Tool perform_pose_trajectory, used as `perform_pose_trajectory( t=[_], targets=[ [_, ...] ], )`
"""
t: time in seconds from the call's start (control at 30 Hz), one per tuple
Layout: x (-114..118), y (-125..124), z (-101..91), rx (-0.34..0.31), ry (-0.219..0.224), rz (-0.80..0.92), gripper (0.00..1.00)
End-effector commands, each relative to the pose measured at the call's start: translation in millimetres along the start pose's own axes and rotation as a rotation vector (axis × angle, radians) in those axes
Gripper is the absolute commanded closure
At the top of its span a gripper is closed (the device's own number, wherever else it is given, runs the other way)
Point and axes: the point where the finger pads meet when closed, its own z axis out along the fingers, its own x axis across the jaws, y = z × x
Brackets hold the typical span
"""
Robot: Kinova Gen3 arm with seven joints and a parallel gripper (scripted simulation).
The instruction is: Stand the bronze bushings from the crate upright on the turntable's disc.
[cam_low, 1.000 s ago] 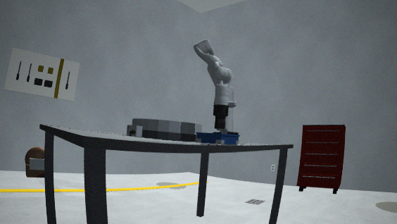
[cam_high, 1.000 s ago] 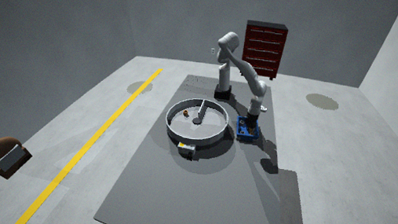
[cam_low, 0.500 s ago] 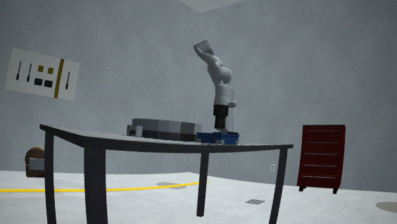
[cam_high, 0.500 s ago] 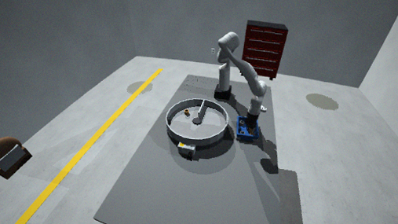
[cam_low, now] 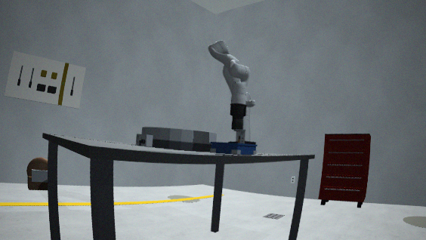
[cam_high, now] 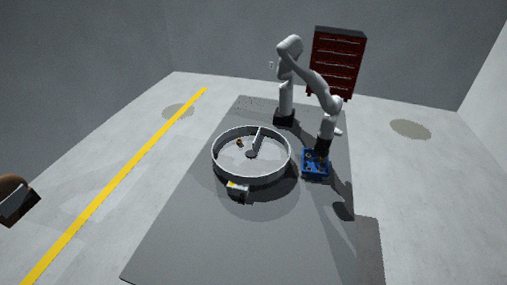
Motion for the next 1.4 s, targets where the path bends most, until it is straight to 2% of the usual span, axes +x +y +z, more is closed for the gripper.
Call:
perform_pose_trajectory(
  t=[0.0, 0.33, 0.4, 0.6, 1.37],
  targets=[
    [3, 4, -21.9, -0.003, 0.010, -0.009, 1.00],
    [2, 3, -66.0, -0.001, 0.009, -0.004, 1.00],
    [2, 3, -66.0, -0.001, 0.009, -0.004, 1.00],
    [2, 4, -81.4, -0.001, 0.009, -0.002, 1.00],
    [1, 3, -84.9, 0.000, 0.005, -0.004, 1.00]
  ],
)
